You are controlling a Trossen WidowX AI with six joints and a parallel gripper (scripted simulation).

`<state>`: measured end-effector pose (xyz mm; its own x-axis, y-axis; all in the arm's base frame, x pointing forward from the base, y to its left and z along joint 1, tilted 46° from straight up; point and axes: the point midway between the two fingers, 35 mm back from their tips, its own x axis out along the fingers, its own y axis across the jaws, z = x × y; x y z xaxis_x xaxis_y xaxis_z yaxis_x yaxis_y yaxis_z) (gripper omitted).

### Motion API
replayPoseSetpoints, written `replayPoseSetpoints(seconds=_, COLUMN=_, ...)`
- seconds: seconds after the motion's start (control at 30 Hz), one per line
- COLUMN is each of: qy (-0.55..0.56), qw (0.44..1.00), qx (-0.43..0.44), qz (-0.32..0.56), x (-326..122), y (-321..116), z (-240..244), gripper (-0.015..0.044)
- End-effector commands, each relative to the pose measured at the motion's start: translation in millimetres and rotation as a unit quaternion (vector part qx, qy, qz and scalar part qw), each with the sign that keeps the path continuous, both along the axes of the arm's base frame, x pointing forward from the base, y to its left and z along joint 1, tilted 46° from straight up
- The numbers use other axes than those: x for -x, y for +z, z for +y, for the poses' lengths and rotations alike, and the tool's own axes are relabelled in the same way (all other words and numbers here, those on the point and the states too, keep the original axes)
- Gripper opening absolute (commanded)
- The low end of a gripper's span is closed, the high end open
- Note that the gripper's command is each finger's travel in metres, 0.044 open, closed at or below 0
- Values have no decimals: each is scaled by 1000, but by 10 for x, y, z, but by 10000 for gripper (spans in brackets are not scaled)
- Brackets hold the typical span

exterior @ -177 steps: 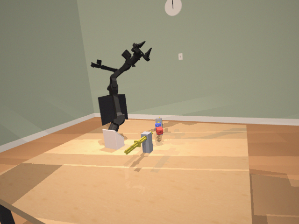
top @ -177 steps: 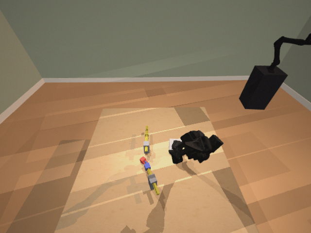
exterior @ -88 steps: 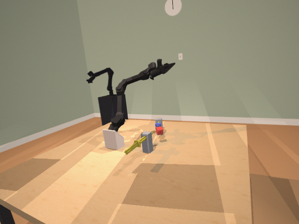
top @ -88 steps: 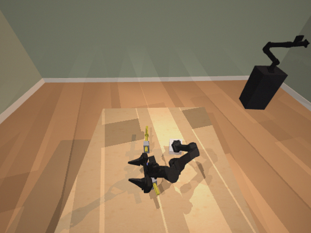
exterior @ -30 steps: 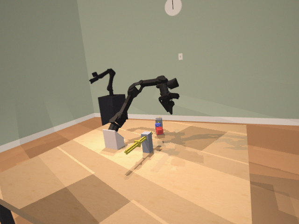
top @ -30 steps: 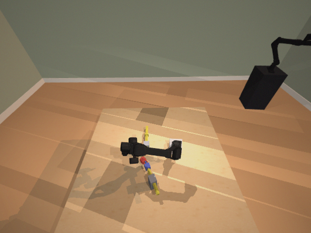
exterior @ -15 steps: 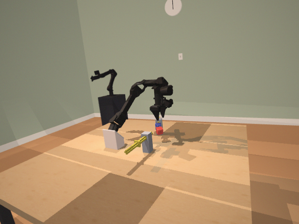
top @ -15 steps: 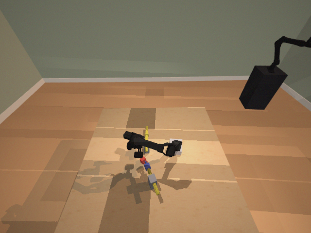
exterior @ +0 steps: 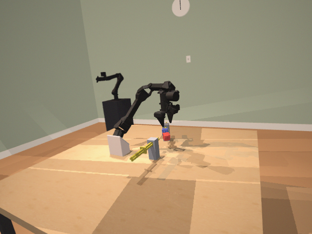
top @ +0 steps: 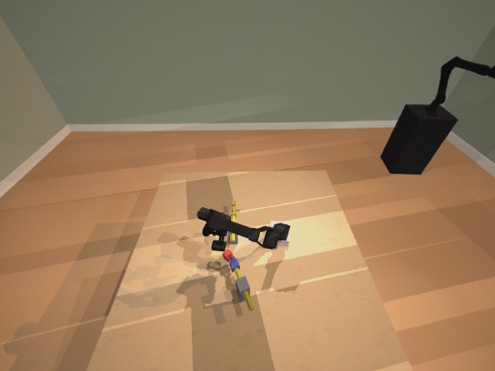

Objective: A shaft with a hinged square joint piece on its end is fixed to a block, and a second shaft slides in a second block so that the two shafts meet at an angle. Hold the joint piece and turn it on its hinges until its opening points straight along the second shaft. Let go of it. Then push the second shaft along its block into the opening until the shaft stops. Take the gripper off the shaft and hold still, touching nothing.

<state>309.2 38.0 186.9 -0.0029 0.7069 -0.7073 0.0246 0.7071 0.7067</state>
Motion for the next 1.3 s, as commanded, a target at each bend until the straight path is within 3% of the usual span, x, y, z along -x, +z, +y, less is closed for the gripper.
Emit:
replayPoseSetpoints(seconds=0.0, qy=-42, qw=998, qx=-3, qz=46, x=10, y=-37, z=28, gripper=440)
replayPoseSetpoints(seconds=0.7, qy=-238, qw=940, qx=-2, qz=243, x=12, y=-129, z=125, gripper=440)
replayPoseSetpoints(seconds=1.27, qy=-245, qw=937, qx=-1, qz=248, x=-16, y=-412, z=405, gripper=440)
